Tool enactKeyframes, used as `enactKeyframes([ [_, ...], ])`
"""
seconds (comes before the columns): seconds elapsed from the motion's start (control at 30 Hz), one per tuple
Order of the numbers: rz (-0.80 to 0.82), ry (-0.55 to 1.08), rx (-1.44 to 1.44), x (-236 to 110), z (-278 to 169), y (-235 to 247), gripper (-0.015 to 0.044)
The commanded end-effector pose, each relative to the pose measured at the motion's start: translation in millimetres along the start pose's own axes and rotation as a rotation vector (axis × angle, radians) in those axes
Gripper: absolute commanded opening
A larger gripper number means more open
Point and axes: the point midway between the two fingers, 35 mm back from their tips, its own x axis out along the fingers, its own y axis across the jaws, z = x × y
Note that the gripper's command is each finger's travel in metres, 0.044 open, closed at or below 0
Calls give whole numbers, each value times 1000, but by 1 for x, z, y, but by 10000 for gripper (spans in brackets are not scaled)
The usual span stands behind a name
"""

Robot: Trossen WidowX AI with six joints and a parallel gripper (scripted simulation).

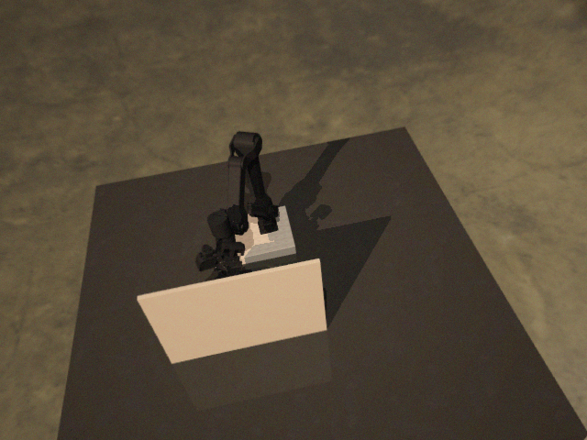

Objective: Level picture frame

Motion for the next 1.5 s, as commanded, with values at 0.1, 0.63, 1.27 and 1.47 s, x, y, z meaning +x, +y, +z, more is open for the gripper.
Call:
enactKeyframes([
  [0.1,0,0,5,0,0,-1,0],
  [0.63,0,0,105,0,0,-1,0],
  [1.27,-1,0,209,0,0,-3,0],
  [1.47,-1,0,236,0,0,-3,0],
])
